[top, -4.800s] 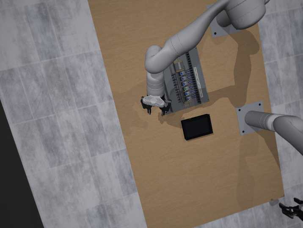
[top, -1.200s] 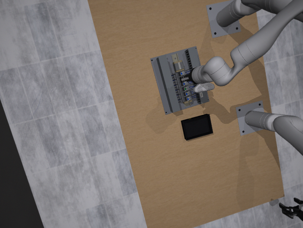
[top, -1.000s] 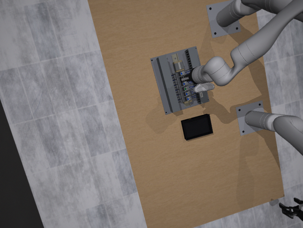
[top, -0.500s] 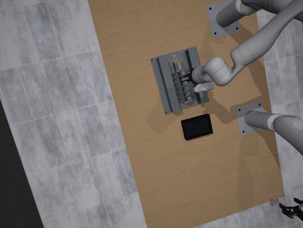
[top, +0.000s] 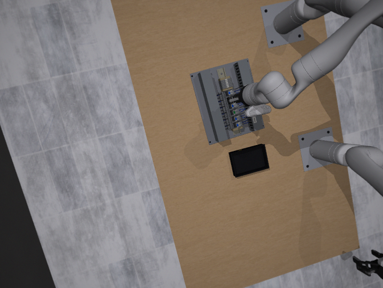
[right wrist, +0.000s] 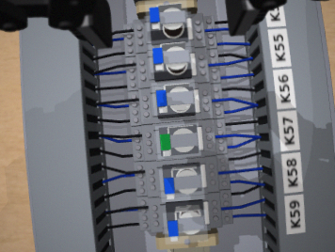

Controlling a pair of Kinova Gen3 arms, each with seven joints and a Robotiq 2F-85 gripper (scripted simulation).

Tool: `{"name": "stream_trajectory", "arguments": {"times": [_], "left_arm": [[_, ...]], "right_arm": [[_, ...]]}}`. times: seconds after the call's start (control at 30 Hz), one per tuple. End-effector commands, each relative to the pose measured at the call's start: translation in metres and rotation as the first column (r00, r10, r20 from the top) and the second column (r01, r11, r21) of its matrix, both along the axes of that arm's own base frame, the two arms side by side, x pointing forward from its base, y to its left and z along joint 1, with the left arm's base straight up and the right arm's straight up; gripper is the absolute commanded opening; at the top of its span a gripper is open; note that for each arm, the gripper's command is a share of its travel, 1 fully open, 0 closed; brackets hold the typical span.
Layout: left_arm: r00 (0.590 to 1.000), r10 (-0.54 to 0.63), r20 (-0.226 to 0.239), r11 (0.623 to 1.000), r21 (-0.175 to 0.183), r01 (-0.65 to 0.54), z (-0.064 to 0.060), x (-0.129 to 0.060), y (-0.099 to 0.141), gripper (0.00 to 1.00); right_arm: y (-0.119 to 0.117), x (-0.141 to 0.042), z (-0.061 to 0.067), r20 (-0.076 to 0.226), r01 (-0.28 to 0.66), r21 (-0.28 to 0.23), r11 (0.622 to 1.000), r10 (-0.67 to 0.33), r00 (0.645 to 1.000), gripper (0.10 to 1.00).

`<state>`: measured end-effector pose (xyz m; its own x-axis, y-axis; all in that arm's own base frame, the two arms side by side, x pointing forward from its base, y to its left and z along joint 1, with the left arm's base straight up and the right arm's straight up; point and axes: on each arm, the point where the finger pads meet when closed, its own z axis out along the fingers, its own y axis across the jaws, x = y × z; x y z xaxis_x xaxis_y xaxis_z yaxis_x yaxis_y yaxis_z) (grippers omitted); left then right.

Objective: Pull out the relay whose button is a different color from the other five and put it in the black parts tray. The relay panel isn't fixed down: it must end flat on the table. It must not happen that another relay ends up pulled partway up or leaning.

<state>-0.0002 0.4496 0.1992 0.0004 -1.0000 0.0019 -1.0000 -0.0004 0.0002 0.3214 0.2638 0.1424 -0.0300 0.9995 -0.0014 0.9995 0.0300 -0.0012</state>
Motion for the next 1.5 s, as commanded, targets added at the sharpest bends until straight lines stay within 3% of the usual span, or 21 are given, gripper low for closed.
{"name": "stream_trajectory", "arguments": {"times": [0.0,0.6,1.07,1.47], "left_arm": [[1.0,0.0,0.0,1.0,0.002,0.0,0.001,0.0,0.0,1.0],[1.0,0.0,0.0,1.0,0.002,0.0,0.001,0.0,0.0,1.0],[1.0,0.0,0.0,1.0,0.002,0.0,0.001,0.0,0.0,1.0],[1.0,0.0,0.0,1.0,0.002,0.0,0.001,0.0,0.0,1.0]], "right_arm": [[0.0,0.0,0.001,0.001,0.0,0.001,1.0,0.0,1.0,0.651],[-0.003,0.0,0.001,0.001,0.0,0.001,1.0,0.0,1.0,0.651],[-0.072,0.003,0.001,0.001,0.0,0.001,1.0,0.0,1.0,0.651],[-0.083,0.003,0.001,0.001,0.0,0.001,1.0,0.0,1.0,0.651]]}}
